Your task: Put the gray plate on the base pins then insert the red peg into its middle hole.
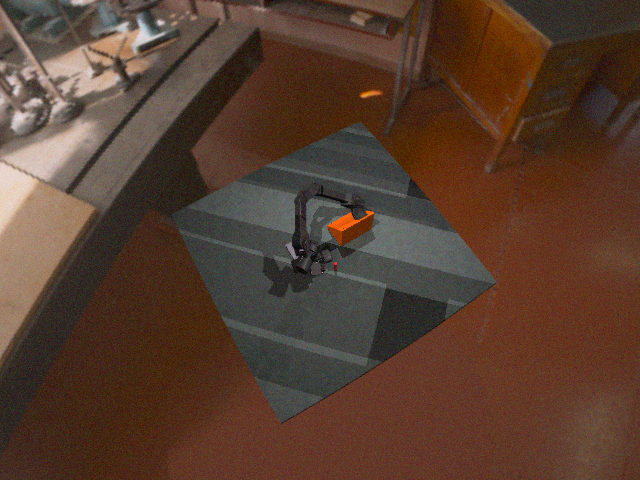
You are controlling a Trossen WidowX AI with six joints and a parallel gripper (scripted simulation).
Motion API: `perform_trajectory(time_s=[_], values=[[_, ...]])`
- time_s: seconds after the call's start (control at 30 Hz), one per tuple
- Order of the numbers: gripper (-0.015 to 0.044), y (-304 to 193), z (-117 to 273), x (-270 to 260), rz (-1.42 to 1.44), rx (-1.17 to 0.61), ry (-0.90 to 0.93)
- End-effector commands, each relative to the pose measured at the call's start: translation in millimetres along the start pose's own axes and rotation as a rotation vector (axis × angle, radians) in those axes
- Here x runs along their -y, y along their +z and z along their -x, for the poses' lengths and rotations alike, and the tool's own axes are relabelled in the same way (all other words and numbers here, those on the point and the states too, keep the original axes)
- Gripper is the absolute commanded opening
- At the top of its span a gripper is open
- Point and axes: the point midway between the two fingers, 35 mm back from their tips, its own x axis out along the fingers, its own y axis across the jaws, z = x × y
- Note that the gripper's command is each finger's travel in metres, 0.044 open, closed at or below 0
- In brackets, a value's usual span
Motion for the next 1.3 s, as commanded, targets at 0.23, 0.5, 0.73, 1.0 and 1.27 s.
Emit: perform_trajectory(time_s=[0.23, 0.5, 0.73, 1.0, 1.27], values=[[0.0, 0.0, 35.8, -2.6, -0.007, 0.004, -0.003], [0.0, -1.8, 56.5, -6.3, -0.008, 0.001, -0.002], [0.0, -15.0, 48.9, 2.1, 0.012, 0.009, -0.001], [0.0, -35.0, 37.4, 12.9, 0.04, 0.016, -0.001], [0.0, -56.0, 25.7, 21.9, 0.066, 0.02, -0.002]])
